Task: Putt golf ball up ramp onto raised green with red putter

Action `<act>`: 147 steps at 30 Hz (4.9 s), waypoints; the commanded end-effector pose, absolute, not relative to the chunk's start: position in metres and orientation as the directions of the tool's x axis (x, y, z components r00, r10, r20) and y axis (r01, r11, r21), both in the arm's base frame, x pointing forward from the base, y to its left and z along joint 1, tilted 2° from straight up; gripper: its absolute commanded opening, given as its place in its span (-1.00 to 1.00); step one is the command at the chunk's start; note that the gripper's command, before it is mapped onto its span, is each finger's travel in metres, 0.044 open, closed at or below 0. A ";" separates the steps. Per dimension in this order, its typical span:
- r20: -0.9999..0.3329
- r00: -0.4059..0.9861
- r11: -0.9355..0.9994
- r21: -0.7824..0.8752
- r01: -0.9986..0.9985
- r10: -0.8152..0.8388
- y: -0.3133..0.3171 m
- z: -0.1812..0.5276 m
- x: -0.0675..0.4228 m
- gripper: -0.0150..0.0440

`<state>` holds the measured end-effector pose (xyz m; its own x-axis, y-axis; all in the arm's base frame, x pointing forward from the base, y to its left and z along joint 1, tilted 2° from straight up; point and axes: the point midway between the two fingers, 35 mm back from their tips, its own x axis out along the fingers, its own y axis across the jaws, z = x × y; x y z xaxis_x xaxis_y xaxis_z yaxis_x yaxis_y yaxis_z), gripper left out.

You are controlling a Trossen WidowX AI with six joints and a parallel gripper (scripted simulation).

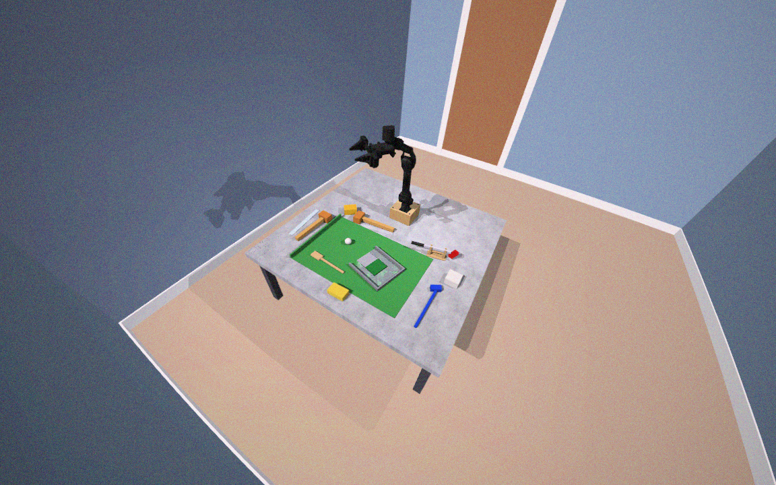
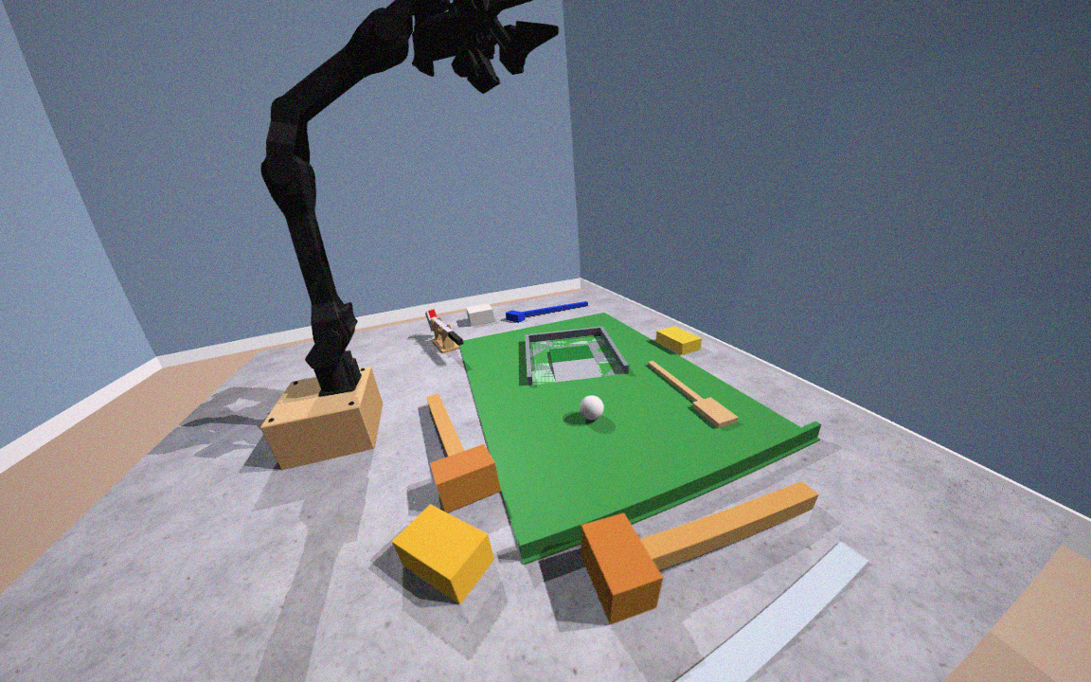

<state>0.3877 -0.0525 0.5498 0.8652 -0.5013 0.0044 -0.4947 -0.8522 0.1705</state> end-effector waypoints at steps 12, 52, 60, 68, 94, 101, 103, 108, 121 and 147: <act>-0.255 0.936 -0.456 0.881 0.123 -0.241 0.027 0.443 0.438 1.00; -0.850 0.472 0.891 -0.006 -0.454 0.234 0.200 0.165 0.363 1.00; -0.916 0.299 0.575 -0.098 -0.812 0.267 0.223 0.118 0.316 1.00; -0.960 0.105 0.083 -0.086 -0.993 0.261 0.226 0.074 0.264 1.00; -0.969 -0.050 -0.323 -0.032 -0.946 0.240 0.230 0.023 0.218 1.00; -0.970 -0.050 -0.323 -0.031 -0.946 0.240 0.230 0.017 0.218 1.00; -0.970 -0.050 -0.323 -0.031 -0.946 0.240 0.230 0.008 0.219 1.00; -0.970 -0.050 -0.323 -0.031 -0.946 0.240 0.230 -0.002 0.219 1.00; -0.970 -0.050 -0.323 -0.031 -0.946 0.240 0.230 -0.015 0.219 1.00; -0.970 -0.041 -0.318 -0.039 -0.947 0.241 0.230 -0.022 0.221 -0.25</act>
